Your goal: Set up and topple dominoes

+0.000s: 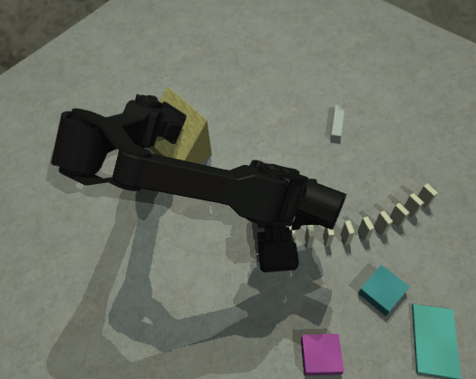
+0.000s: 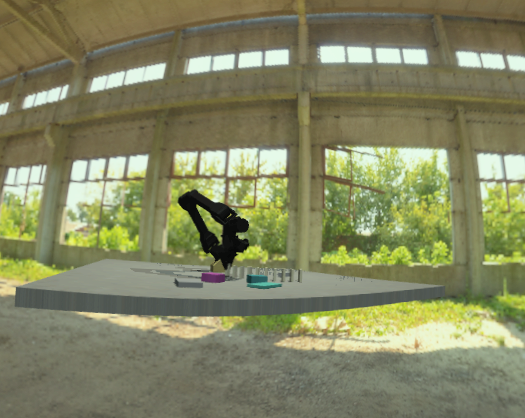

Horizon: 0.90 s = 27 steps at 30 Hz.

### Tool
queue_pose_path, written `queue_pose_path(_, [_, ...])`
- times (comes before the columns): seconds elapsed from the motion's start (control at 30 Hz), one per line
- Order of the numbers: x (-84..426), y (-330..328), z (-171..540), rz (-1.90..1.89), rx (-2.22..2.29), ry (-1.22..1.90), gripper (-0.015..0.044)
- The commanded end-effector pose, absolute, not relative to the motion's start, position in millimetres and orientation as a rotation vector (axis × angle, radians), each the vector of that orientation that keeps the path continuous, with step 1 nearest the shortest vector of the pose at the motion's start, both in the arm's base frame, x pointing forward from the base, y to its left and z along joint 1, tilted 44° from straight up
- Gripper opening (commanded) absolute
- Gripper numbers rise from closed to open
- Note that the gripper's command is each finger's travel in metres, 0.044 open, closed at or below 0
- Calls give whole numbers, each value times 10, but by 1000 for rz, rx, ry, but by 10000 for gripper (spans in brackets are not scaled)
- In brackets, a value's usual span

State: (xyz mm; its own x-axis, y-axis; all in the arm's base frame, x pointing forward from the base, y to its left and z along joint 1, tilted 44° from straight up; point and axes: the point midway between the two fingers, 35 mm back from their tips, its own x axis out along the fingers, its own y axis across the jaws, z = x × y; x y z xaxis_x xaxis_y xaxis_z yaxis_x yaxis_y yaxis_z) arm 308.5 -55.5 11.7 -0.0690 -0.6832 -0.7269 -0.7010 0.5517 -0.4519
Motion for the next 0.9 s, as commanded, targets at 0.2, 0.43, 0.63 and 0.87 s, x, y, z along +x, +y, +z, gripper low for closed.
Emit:
queue_pose_path(0.2, [3084,-567,105,21,-1158,1772,107])
queue_pose_path(0.43, [3084,-567,105,21,-1158,1772,291])
queue_pose_path(0.63, [3084,-567,105,21,-1158,1772,440])
queue_pose_path(0.87, [3189,-216,431,30,-1151,1768,440])
